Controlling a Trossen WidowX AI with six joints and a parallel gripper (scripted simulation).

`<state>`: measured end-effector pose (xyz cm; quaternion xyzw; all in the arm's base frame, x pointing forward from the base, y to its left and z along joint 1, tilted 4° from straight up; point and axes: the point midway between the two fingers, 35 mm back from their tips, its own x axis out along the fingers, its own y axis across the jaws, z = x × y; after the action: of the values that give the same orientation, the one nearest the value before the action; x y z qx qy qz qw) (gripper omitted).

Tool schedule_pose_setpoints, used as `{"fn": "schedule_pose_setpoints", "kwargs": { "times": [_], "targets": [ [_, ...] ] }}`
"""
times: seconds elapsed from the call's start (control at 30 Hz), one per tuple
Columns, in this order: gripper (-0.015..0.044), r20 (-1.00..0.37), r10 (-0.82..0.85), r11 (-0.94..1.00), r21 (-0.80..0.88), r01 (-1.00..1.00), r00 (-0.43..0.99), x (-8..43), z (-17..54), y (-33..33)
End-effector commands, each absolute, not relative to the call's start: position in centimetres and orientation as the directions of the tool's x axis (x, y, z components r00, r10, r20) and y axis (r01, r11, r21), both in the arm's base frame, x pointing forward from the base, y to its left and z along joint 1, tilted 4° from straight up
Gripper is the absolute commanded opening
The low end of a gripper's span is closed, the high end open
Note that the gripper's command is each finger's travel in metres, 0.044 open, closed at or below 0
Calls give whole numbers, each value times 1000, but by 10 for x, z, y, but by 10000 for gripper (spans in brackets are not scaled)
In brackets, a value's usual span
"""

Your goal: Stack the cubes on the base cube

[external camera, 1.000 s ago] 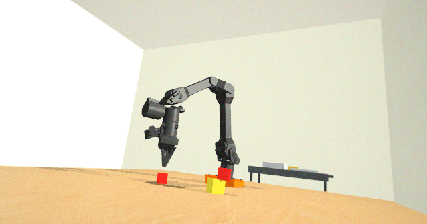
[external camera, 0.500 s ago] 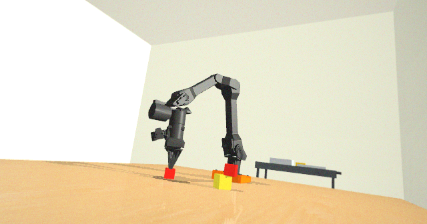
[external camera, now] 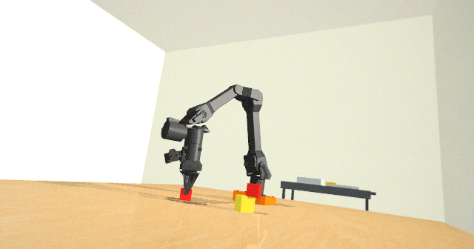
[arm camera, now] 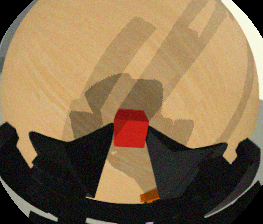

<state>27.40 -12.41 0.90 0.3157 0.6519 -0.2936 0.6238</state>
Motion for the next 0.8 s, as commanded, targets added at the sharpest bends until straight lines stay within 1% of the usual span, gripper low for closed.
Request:
{"fn": "schedule_pose_setpoints", "kwargs": {
  "times": [0.0, 0.27, 0.77],
  "targets": [
    [105, -999, 42, 628, 9, 778, -22, 274, 8, -125],
    [105, -999, 44, 632, 10, 775, -22, 276, 20, -126],
    [105, -999, 43, 630, 10, 777, -22, 281, 67, -129]
  ]
}}
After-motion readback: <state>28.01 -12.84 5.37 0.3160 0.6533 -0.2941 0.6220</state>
